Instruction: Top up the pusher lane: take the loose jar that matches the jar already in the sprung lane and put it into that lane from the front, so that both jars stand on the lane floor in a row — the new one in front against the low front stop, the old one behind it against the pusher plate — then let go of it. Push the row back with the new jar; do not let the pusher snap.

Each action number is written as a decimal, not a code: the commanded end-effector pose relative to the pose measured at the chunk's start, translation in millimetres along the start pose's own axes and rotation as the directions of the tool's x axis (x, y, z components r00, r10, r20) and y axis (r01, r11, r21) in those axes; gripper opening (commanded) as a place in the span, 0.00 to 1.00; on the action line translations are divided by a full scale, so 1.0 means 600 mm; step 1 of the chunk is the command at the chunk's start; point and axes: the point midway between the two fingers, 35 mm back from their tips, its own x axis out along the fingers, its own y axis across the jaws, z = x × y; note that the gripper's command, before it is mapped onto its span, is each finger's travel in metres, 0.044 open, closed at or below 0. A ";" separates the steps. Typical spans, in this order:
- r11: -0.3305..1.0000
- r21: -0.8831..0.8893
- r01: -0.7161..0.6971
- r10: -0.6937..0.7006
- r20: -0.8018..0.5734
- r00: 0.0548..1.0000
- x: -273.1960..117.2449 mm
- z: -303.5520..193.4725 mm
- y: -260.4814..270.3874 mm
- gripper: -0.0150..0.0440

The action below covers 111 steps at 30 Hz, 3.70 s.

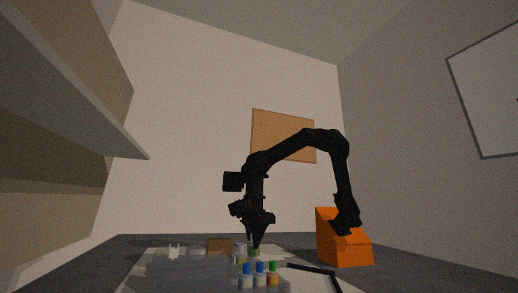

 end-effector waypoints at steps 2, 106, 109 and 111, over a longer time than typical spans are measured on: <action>1.000 -0.014 -0.002 0.002 0.022 1.000 -0.005 0.013 0.002 0.25; 1.000 -0.014 -0.002 0.003 0.022 1.000 0.032 0.017 0.003 0.25; 1.000 -0.014 -0.002 0.003 0.022 1.000 0.034 0.017 0.003 0.25; 1.000 -0.014 -0.003 0.003 0.022 1.000 0.035 0.017 0.003 0.25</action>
